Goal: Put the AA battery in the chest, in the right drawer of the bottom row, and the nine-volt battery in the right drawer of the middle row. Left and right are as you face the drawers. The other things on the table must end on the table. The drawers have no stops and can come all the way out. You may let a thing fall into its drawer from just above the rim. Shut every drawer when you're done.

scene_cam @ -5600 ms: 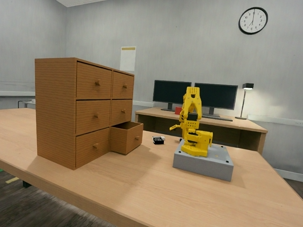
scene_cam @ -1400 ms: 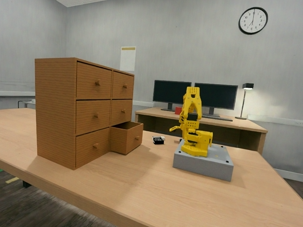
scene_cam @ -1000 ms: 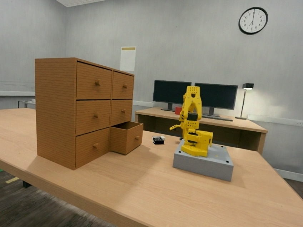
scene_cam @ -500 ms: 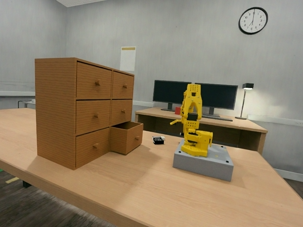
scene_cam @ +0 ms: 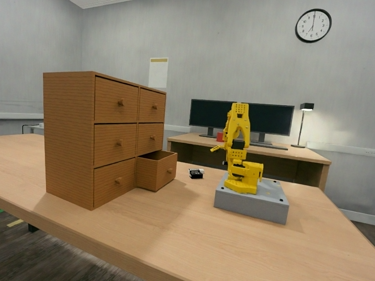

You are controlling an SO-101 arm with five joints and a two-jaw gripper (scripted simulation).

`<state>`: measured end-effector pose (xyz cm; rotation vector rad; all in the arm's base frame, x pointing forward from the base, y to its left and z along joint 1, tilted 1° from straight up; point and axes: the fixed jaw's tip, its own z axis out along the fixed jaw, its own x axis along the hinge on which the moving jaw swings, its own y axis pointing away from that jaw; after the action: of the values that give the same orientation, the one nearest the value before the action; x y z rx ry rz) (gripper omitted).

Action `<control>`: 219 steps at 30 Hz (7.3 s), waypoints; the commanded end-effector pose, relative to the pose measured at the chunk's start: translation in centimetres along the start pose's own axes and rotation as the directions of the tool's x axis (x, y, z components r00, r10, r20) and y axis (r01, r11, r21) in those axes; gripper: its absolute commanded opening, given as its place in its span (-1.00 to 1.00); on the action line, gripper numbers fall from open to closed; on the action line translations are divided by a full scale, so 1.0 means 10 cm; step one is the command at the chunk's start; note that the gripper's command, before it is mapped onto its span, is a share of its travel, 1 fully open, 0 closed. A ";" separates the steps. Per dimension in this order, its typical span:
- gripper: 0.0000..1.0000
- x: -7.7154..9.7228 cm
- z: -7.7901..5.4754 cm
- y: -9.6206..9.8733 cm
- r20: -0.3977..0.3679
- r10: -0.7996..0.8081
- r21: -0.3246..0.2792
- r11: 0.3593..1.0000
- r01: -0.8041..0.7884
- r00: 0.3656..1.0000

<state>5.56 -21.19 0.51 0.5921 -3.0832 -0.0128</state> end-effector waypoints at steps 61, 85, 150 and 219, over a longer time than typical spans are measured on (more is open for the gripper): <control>-1.00 -0.51 -0.03 0.46 -0.020 -0.992 0.000 -0.124 0.992 -0.124; -1.00 -0.53 -0.03 0.49 -0.020 -0.981 -0.001 -0.193 0.981 -0.193; -1.00 -1.72 -0.02 1.50 -0.016 -0.381 -0.007 -0.925 0.381 -0.925; -1.00 -1.78 -0.73 1.61 -0.437 -0.276 -0.005 -0.951 0.309 -0.856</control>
<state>16.46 0.18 7.70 3.0796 0.0861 0.6774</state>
